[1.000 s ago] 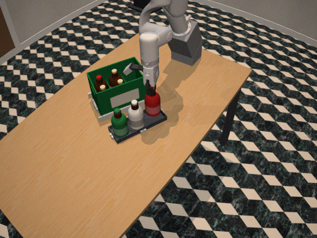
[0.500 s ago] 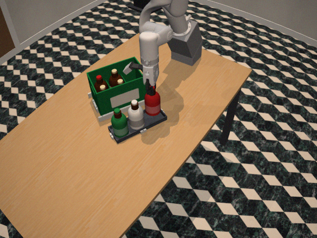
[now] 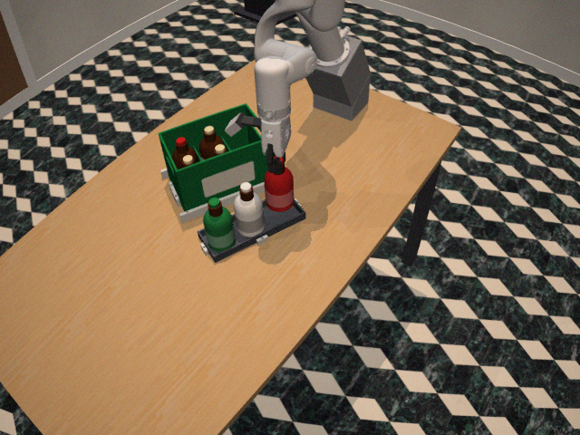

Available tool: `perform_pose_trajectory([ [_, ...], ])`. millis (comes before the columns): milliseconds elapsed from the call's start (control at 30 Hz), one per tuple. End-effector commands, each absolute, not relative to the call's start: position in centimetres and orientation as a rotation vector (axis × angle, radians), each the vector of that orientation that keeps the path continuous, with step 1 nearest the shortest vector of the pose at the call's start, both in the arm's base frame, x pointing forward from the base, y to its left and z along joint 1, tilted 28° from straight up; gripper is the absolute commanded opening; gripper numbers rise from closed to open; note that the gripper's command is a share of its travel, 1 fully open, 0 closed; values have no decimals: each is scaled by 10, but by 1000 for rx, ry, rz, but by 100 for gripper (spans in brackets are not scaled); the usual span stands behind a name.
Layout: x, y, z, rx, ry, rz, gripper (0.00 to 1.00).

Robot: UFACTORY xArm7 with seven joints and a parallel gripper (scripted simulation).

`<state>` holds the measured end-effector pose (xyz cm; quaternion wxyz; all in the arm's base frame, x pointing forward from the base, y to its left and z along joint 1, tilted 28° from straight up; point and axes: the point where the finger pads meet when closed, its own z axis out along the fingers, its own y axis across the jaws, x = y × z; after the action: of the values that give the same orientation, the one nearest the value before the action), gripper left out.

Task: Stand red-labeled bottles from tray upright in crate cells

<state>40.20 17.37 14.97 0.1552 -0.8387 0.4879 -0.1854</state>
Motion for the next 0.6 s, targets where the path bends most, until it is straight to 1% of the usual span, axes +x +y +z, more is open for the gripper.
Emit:
perform_pose_trajectory([
  [0, 402, 174, 152, -2401, 1396, -534, 0],
  [567, 396, 173, 163, -2400, 1396, -534, 0],
])
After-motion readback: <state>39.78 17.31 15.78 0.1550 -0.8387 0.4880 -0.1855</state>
